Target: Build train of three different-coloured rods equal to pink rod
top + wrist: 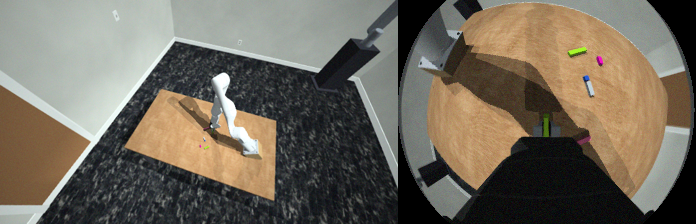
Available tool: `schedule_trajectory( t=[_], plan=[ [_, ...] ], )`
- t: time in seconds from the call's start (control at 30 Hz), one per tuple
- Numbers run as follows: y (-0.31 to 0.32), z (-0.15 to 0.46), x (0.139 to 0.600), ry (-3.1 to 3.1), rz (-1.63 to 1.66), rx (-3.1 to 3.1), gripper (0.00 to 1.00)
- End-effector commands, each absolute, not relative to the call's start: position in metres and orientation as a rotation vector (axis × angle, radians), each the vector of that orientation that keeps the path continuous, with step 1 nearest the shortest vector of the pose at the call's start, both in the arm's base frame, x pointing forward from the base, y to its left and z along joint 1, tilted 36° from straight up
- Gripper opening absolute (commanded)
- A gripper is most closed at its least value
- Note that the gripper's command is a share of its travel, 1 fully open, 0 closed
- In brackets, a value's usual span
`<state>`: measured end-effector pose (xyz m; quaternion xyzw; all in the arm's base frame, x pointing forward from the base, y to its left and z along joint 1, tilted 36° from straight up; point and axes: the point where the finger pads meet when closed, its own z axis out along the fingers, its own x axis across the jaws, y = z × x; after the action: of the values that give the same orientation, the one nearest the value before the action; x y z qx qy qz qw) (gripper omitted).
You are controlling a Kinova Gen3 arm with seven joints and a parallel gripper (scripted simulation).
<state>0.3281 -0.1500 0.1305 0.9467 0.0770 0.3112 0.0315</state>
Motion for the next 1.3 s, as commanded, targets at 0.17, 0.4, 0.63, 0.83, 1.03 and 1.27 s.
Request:
schedule_trajectory(
  t=[0.17,0.4,0.63,0.83,1.03,1.27],
  plan=[
    [-0.150,0.131,0.328,0.237,0.959,2.915,0.24],
    [-0.150,0.131,0.327,0.237,0.959,2.915,0.24],
    [-0.150,0.134,0.325,0.237,0.959,2.915,0.24],
    [-0.150,0.139,0.322,0.237,0.959,2.915,0.24],
    [-0.150,0.144,0.318,0.237,0.959,2.915,0.24],
    [-0.150,0.153,0.312,0.237,0.959,2.915,0.24]
  ],
)
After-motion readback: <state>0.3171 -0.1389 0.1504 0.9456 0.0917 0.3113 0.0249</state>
